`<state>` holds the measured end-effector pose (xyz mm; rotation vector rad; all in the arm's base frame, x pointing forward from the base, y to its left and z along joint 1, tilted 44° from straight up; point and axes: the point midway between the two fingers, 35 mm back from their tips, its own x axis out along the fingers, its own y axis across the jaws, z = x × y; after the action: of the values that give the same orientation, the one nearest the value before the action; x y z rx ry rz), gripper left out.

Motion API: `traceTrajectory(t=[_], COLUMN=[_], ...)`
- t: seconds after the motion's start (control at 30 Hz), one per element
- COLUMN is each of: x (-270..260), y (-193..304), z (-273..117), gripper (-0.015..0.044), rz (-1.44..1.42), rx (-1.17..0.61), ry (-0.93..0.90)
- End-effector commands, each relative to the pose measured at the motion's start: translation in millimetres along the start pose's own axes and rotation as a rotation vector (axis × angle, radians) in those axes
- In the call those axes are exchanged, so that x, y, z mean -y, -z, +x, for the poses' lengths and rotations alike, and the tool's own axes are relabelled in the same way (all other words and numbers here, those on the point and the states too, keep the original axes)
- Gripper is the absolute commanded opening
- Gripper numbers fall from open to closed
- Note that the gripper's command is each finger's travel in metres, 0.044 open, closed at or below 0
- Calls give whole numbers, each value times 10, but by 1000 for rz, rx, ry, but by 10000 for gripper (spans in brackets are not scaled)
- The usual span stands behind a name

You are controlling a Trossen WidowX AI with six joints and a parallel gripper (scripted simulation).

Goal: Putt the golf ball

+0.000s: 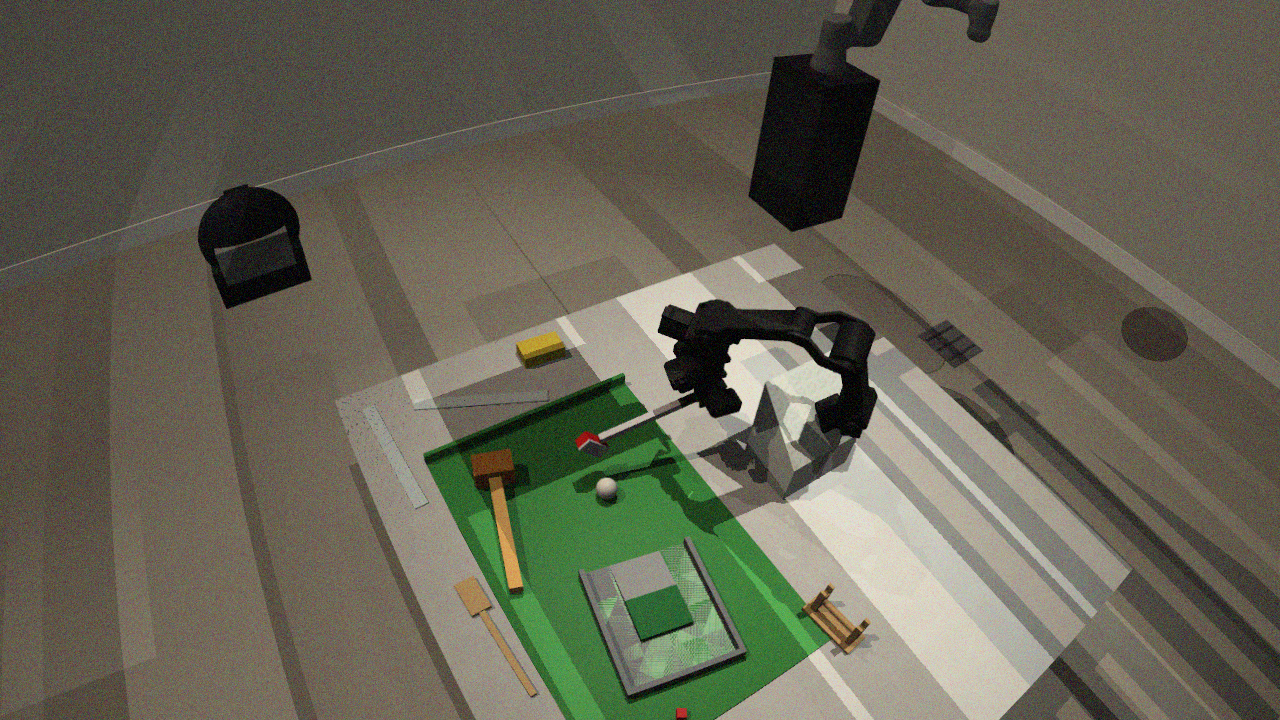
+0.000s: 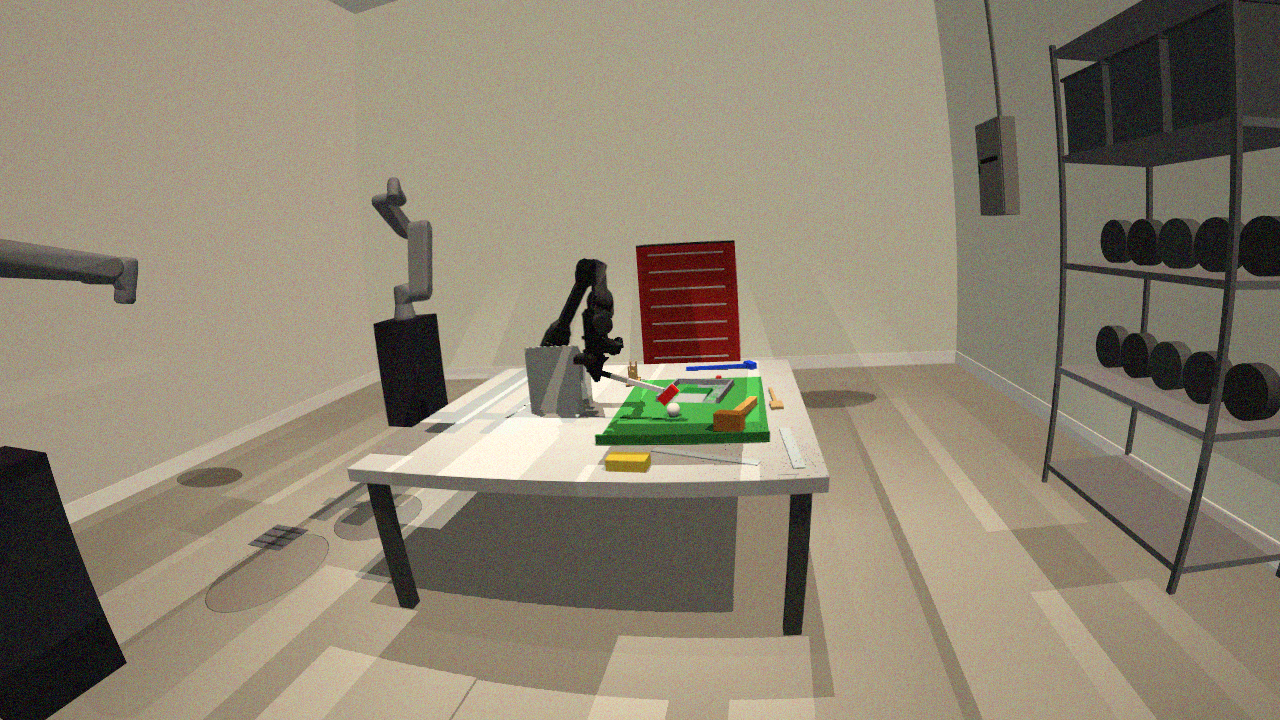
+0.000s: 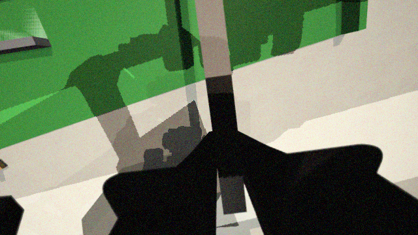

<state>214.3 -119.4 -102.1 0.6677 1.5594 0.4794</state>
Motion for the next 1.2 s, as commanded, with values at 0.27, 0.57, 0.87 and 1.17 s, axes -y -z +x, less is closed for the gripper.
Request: traceTrajectory(t=[0.27,0.57,0.87,1.17], x=[-29,-33,-28,-20], y=[23,23,30,30], z=[260,405,480,480], gripper=[0,0,0,0], rz=[8,8,2,2], rx=[-6,-6,-11,-11], ry=[-12,-12,-9,-9])
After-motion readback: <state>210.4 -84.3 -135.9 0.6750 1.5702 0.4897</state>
